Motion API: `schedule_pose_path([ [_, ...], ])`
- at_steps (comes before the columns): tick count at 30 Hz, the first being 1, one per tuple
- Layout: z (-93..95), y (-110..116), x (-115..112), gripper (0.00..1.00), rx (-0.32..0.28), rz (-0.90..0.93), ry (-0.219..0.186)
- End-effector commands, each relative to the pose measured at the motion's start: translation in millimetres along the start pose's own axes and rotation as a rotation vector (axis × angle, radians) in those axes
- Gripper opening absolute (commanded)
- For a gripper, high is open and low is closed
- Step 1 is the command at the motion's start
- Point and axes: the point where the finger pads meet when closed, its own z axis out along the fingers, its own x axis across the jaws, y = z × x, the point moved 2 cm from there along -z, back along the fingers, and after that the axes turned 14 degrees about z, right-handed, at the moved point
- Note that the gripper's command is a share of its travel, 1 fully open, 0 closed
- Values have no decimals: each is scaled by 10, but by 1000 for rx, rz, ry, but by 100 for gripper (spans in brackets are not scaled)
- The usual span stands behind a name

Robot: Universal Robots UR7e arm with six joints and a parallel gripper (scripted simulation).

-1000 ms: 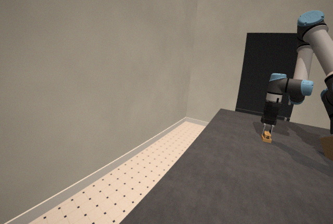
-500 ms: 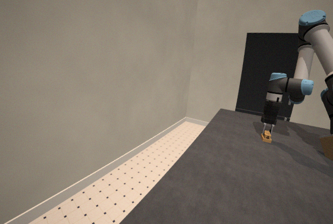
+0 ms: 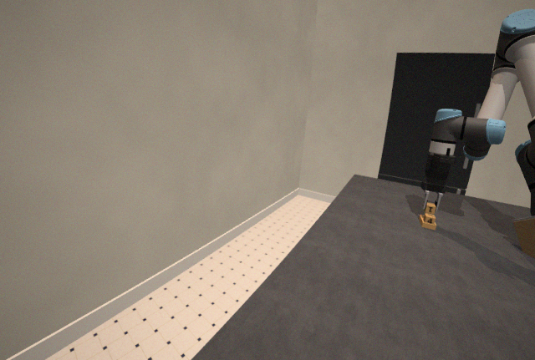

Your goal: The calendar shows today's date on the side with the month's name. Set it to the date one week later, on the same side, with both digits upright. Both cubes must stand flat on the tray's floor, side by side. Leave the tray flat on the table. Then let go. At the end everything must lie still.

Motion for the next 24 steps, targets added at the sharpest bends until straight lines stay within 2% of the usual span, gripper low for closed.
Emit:
schedule_pose_path([
  [1, -162, 1, 3, 57, 0, 0, 2],
  [9, -449, 1, 3, 57, 0, 0, 2],
  [24, -698, 1, 2, 57, 0, 0, 2],
])
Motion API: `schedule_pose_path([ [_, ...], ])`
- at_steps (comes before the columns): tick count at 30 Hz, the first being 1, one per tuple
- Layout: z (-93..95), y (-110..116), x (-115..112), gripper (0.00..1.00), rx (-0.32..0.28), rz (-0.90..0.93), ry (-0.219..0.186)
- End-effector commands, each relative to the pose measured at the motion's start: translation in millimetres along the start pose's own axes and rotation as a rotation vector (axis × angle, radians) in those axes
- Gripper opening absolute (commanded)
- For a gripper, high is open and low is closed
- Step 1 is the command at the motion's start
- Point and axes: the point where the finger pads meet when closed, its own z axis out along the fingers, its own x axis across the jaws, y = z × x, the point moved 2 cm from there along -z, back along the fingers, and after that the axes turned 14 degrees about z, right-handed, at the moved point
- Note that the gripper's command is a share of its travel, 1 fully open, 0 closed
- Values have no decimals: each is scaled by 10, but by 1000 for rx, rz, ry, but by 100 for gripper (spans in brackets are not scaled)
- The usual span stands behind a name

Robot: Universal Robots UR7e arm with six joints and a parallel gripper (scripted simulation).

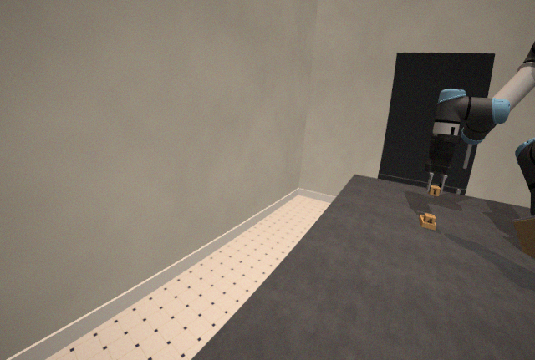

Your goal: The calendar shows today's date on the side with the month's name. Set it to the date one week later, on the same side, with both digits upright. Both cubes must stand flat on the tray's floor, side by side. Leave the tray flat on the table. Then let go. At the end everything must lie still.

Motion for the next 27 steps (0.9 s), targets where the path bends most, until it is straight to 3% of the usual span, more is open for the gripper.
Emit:
schedule_pose_path([
  [1, -53, 0, 0, 57, 0, 0, 0],
  [21, -52, -82, -5, 57, 3, -19, -2],
  [27, -27, -472, -57, 57, 12, -108, -11],
])
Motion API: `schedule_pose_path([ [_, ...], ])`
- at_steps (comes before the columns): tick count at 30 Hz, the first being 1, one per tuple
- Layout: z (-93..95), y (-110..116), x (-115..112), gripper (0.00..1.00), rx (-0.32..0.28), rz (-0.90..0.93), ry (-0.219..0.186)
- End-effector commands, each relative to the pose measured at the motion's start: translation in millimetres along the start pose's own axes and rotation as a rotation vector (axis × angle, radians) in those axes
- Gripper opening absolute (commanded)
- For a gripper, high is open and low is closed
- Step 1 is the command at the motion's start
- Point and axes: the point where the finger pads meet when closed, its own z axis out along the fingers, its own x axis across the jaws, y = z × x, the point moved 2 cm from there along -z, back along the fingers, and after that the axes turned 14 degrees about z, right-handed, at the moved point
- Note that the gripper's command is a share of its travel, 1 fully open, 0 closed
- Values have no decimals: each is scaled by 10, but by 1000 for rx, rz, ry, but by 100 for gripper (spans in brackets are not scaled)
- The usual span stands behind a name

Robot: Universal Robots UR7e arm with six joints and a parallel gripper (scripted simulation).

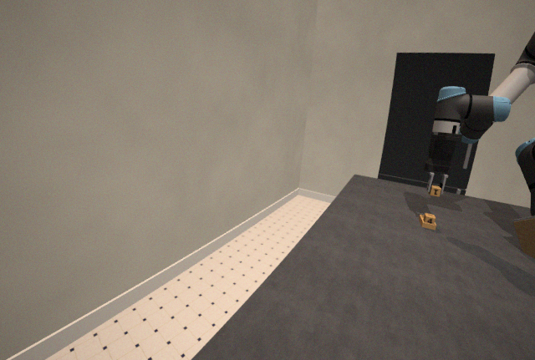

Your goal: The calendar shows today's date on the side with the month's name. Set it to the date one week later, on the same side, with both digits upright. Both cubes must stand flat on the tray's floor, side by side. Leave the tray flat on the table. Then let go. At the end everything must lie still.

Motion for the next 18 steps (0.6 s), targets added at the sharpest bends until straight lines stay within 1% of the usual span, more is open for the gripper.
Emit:
schedule_pose_path([
  [1, 23, -352, -43, 57, 7, -80, -7],
  [9, 70, -1123, -278, 57, 2, -253, -4],
  [11, 70, -1123, -278, 57, 2, -253, -4],
  [14, 83, -1316, -371, 57, -3, -297, 1],
  [18, 92, -1436, -437, 57, -7, -325, 4],
])
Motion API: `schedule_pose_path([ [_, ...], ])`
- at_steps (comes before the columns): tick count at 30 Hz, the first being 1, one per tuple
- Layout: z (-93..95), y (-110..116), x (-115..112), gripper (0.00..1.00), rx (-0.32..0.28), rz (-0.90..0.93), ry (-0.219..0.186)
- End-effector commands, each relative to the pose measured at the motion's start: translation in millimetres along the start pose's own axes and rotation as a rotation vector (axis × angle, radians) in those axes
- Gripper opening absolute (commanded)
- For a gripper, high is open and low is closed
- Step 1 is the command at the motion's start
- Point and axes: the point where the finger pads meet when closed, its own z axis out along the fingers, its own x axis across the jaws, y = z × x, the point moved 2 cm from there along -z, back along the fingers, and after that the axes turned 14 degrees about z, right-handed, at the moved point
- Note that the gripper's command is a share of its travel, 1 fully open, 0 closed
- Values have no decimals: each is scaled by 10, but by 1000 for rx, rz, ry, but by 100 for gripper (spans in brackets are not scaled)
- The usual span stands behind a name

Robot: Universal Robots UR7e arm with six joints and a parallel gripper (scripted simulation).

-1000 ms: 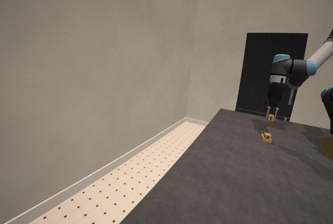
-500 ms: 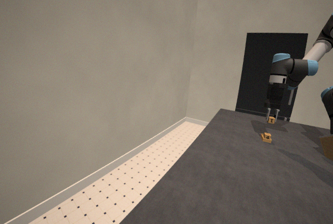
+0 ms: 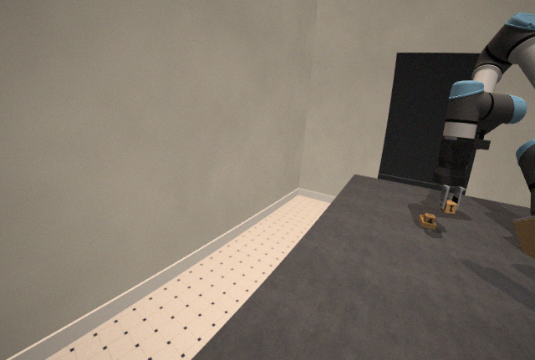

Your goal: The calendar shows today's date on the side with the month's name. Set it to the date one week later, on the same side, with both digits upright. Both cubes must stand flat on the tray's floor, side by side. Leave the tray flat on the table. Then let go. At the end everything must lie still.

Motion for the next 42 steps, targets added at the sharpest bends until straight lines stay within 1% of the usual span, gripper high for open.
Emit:
schedule_pose_path([
  [1, 7, -171, -31, 57, -5, -35, 5],
  [18, 14, -176, -32, 57, -6, -36, 6],
  [25, 111, -175, -32, 57, -6, -36, 6],
  [27, 111, -175, -32, 57, -6, -36, 6],
  [33, 298, -174, -31, 57, -6, -36, 6],
  [42, 659, -172, -28, 57, -6, -36, 6],
])
